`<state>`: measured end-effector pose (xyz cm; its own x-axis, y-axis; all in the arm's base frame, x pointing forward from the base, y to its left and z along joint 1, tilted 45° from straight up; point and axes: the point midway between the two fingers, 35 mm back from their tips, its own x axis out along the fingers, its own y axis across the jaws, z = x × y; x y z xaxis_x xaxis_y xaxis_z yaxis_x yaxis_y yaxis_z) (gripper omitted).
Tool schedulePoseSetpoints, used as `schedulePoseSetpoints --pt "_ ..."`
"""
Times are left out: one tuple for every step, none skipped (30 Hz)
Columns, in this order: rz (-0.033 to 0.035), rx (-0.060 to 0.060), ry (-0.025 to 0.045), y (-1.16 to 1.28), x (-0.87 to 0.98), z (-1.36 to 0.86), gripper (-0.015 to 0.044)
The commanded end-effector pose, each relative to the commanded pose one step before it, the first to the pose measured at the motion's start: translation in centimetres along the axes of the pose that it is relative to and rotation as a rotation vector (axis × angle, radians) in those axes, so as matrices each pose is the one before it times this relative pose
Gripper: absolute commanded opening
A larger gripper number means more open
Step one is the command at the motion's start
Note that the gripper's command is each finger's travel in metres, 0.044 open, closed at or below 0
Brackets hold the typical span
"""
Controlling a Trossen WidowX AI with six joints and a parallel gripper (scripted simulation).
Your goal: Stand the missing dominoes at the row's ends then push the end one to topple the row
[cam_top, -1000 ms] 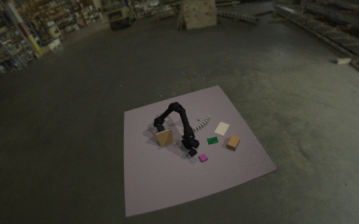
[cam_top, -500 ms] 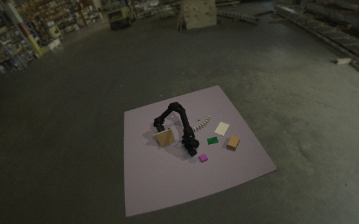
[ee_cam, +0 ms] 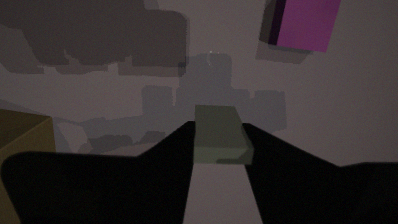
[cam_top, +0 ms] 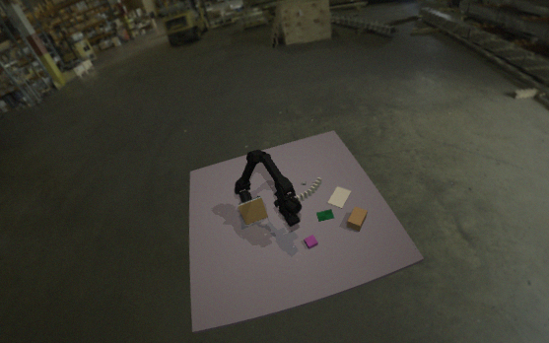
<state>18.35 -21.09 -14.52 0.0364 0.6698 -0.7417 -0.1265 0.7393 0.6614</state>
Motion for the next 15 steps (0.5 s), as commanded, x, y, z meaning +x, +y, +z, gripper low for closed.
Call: schedulePoseSetpoints --pt "0.01791 -0.0047 0.01530 0.421 -0.538 -0.173 0.0107" --pt "-0.00091 0.0005 0.00005 0.199 -0.064 0.218 0.0107" --pt "-0.00258 0.0013 0.00008 0.609 -0.182 0.645 0.0107" --pt "-0.00375 0.0019 -0.00008 1.054 -0.267 1.045 0.0107" --pt "-0.00366 0.0019 -0.00043 1.369 -0.271 1.234 0.0107" --pt "-0.00255 0.0015 -0.00072 1.439 -0.207 1.164 0.0107" --pt "-0.00141 0.0011 -0.00093 1.501 -0.144 1.086 0.0107" --pt "-0.00026 0.0007 -0.00103 1.520 -0.082 0.979 0.0107" --pt "0.00071 0.0004 -0.00096 1.392 -0.026 0.800 0.0107" --pt "0.00182 0.0001 -0.00103 1.573 0.021 0.800 0.0107" --pt "0.00303 -0.0001 -0.00096 1.659 0.075 0.732 0.0107" --pt "0.00369 -0.0003 -0.00070 1.506 0.111 0.570 0.0107" --pt "0.00463 -0.0005 -0.00050 1.526 0.150 0.490 0.0107" --pt "0.00556 -0.0006 -0.00023 1.538 0.188 0.407 0.0107" --pt "0.00624 -0.0007 0.00009 1.490 0.216 0.313 0.0107"
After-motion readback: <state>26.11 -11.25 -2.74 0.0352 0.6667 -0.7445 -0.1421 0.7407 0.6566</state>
